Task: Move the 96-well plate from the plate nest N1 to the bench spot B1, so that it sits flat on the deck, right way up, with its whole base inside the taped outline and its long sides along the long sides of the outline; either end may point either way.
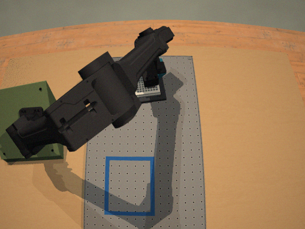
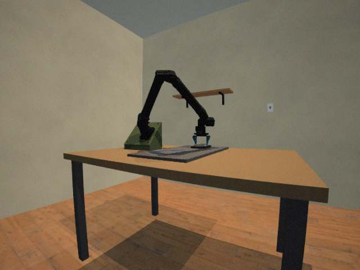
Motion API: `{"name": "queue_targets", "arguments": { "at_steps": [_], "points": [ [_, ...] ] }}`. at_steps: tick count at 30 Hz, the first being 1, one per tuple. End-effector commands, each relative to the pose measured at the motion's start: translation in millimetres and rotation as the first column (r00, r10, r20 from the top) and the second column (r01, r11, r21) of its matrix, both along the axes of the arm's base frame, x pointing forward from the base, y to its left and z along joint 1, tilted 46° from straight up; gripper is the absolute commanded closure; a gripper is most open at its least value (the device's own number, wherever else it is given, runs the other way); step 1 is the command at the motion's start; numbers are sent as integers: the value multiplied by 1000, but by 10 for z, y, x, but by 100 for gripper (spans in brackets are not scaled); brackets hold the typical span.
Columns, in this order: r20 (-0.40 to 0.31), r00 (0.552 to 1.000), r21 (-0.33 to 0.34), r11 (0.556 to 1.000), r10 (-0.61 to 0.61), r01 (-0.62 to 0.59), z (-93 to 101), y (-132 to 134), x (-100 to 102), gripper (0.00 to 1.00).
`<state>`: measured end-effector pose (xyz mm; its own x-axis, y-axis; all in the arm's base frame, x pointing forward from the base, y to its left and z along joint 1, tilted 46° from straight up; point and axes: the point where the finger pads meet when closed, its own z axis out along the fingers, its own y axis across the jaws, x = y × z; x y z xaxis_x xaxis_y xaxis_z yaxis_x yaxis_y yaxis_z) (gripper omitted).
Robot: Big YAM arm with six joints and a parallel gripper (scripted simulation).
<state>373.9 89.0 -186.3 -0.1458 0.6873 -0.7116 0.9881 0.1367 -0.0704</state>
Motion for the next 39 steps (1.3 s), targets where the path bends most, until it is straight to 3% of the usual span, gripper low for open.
{"name": "queue_targets", "arguments": {
  "at_steps": [1, 7, 9, 26, 29, 31, 39],
  "points": [
    [40, 999, 21, 1000, 0, -1, 37, 93, 106, 100],
    [40, 999, 21, 1000, 0, -1, 37, 93, 106, 100],
    [39, 999, 24, 999, 25, -26, 141, 237, 143, 100],
    [17, 998, 27, 998, 55, -55, 328, 443, 161, 100],
    [-3, 998, 16, 998, 57, -57, 261, 420, 110, 100],
    [15, 998, 30, 998, 61, -61, 369, 491, 173, 100],
    [3, 997, 31, 997, 76, -76, 470, 598, 175, 100]
  ]
}}
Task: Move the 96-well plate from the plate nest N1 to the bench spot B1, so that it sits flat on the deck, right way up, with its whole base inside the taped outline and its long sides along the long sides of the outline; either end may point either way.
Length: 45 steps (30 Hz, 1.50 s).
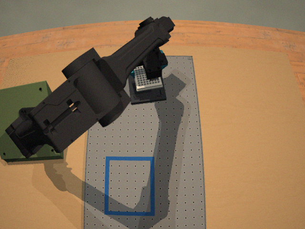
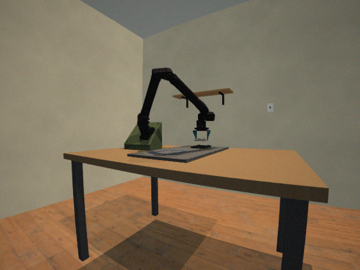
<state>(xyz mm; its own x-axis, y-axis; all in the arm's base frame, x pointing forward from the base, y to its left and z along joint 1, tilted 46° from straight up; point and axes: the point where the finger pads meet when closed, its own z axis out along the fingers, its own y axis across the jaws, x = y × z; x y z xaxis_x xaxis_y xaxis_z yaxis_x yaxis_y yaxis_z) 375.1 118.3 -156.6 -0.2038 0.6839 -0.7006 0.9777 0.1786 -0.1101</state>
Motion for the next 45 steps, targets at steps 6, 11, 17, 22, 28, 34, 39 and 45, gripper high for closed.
{"name": "queue_targets", "arguments": {
  "at_steps": [6, 11, 17, 22, 28, 34, 39, 45],
  "points": [
    [31, 999, 23, 999, 41, -41, 205, 343, 142, 100],
    [28, 998, 26, 998, 50, -51, 284, 416, 153, 100],
    [18, 998, 27, 998, 61, -61, 358, 490, 145, 100],
    [97, 991, 5, 995, -96, 96, 249, 272, -52, 100],
    [97, 991, 5, 995, -96, 96, 264, 287, -53, 100],
    [97, 991, 5, 995, -96, 96, 264, 287, -53, 100],
    [97, 991, 5, 995, -96, 96, 264, 287, -53, 100],
    [97, 991, 5, 995, -96, 96, 264, 287, -53, 100]
  ]
}}
